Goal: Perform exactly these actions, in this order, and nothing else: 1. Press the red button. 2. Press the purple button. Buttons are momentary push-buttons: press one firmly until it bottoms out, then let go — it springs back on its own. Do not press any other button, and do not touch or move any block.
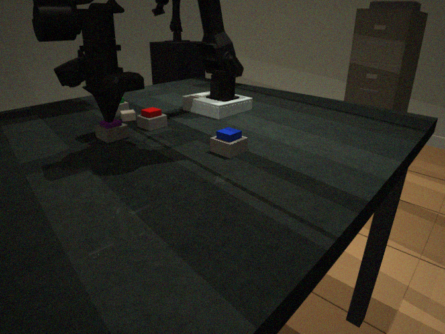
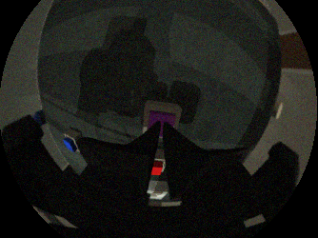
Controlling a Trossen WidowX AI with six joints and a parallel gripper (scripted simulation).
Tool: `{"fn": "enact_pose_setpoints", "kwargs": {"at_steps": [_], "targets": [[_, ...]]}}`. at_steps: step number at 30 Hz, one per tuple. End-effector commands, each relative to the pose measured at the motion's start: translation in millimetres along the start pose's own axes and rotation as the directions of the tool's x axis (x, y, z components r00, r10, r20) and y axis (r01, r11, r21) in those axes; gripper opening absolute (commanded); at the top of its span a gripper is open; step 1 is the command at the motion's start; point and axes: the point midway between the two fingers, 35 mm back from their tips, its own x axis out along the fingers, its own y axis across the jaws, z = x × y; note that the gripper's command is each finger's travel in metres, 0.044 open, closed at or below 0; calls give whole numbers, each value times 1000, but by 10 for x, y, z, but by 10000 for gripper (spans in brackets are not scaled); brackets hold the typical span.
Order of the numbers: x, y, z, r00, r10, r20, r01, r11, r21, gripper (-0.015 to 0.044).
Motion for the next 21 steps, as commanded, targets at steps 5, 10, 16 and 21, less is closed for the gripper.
{"fn": "enact_pose_setpoints", "kwargs": {"at_steps": [5, 10, 16, 21], "targets": [[32, 1, -24, 1000, -1, -9, 1, 1000, 4, 20], [32, 1, -24, 1000, -1, -9, 1, 1000, 4, 20], [-11, 1, -6, 1000, 0, -3, 0, 1000, 0, 20], [-306, 1, -19, 1000, -1, -9, 1, 1000, 4, 20]]}}
